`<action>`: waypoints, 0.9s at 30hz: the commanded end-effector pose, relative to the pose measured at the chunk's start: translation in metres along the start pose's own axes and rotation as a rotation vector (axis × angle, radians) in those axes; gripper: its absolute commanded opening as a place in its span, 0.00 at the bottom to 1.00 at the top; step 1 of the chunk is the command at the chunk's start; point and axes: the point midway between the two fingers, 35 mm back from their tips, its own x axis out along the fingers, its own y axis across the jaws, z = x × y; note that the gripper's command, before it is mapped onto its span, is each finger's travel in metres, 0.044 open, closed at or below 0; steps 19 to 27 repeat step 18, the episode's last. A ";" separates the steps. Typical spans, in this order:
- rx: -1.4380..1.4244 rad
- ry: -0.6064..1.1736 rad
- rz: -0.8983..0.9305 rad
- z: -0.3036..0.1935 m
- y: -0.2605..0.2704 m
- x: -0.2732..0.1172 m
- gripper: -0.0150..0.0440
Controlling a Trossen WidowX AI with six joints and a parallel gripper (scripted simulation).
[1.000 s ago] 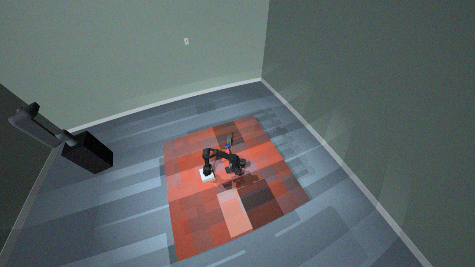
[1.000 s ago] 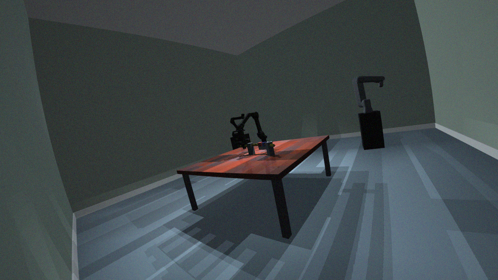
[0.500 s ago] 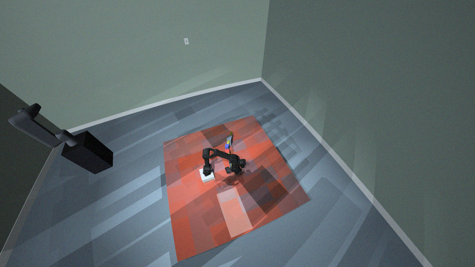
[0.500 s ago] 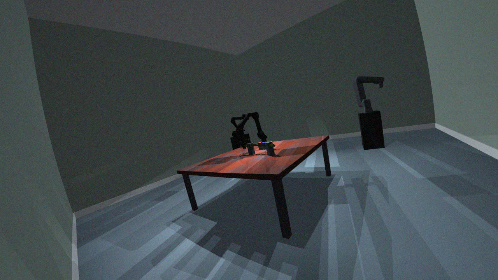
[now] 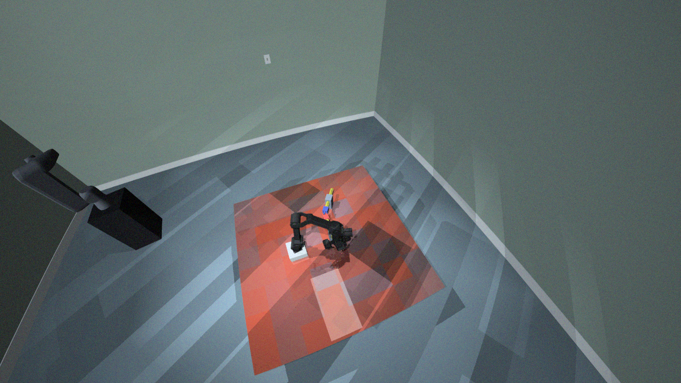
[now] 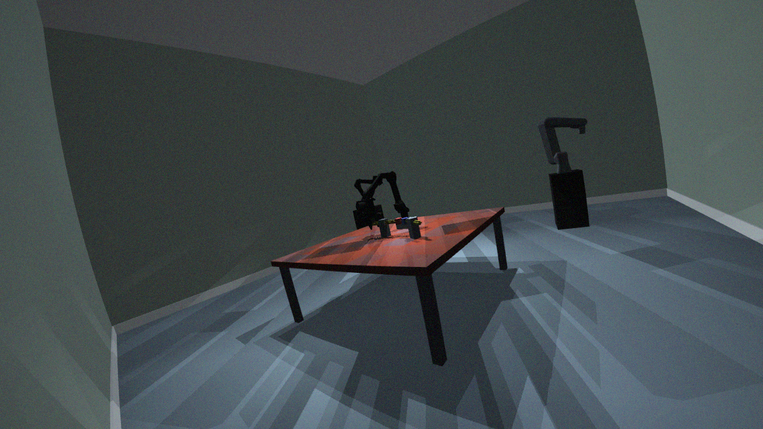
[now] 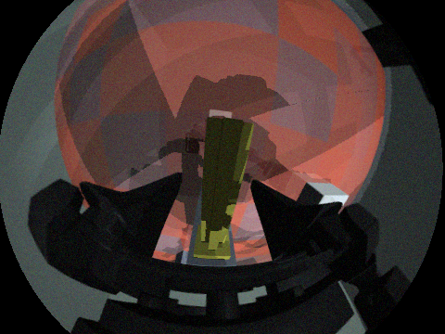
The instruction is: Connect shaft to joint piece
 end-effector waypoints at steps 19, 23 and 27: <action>-0.005 0.007 0.001 0.000 0.000 -0.030 1.00; -0.005 0.007 0.001 0.000 0.000 -0.030 1.00; -0.005 0.007 0.001 0.000 0.000 -0.030 1.00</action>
